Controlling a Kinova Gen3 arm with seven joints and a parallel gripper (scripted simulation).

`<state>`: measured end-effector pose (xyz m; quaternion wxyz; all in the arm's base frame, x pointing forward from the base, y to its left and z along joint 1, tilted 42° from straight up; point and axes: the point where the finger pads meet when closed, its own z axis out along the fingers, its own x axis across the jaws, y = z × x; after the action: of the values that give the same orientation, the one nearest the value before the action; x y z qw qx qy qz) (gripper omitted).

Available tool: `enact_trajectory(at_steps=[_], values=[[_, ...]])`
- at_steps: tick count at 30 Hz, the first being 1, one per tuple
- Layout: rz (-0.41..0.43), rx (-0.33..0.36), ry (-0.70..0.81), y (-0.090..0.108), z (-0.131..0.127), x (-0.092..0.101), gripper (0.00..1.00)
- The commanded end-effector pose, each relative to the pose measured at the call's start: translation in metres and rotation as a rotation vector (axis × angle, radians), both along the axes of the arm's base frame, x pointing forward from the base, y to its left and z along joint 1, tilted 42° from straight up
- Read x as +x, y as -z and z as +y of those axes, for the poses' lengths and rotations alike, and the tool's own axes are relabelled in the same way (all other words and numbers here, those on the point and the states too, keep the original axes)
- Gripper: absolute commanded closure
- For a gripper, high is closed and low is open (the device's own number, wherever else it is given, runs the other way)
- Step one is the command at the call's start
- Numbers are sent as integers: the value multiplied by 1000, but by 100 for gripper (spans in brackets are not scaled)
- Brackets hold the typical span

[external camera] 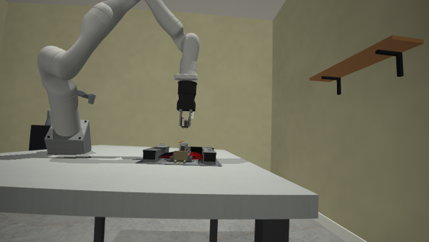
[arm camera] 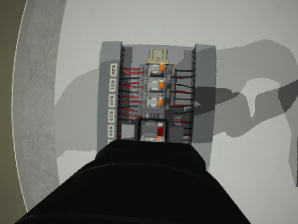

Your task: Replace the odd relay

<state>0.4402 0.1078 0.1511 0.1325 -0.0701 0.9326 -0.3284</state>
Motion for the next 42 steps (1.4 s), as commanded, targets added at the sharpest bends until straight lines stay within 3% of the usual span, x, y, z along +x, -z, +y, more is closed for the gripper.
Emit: enact_trajectory(at_steps=[1,42], values=[[0,0,0,0,-1,0,100],[0,0,1,4,-6,2,100]])
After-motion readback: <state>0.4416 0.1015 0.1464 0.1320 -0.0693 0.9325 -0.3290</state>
